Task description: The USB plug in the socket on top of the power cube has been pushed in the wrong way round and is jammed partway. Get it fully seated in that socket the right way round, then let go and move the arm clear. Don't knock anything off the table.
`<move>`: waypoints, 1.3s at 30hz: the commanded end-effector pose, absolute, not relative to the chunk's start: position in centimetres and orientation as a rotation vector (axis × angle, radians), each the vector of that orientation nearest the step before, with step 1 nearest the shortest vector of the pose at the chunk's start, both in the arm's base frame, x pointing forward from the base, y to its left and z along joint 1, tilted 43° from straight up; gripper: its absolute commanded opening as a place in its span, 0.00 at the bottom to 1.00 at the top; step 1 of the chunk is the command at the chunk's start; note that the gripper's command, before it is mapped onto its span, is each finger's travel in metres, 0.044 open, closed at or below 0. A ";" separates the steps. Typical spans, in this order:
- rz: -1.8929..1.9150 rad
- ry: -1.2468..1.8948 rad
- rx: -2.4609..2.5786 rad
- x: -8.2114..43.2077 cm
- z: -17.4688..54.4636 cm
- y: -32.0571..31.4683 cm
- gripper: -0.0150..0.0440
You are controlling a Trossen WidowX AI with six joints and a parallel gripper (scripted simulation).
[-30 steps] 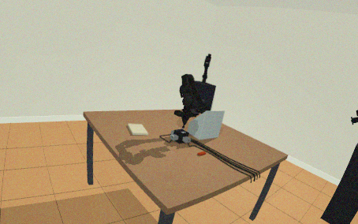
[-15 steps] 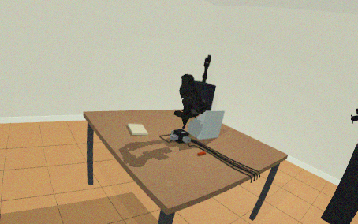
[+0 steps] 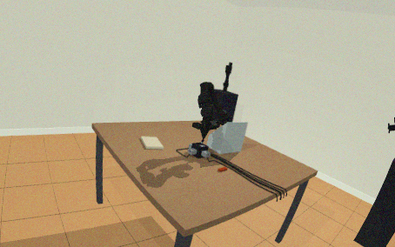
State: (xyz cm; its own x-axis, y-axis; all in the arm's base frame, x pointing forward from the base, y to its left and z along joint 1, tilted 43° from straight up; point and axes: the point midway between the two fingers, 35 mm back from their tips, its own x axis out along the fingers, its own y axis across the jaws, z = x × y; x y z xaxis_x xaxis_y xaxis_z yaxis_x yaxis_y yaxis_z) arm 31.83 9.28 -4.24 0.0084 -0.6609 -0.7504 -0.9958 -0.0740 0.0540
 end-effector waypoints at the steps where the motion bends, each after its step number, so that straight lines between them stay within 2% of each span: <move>1: 0.875 1.690 -1.780 31.8 -4.2 9.4 0.25; 39: 0.901 1.669 -1.760 31.8 -4.7 9.2 0.25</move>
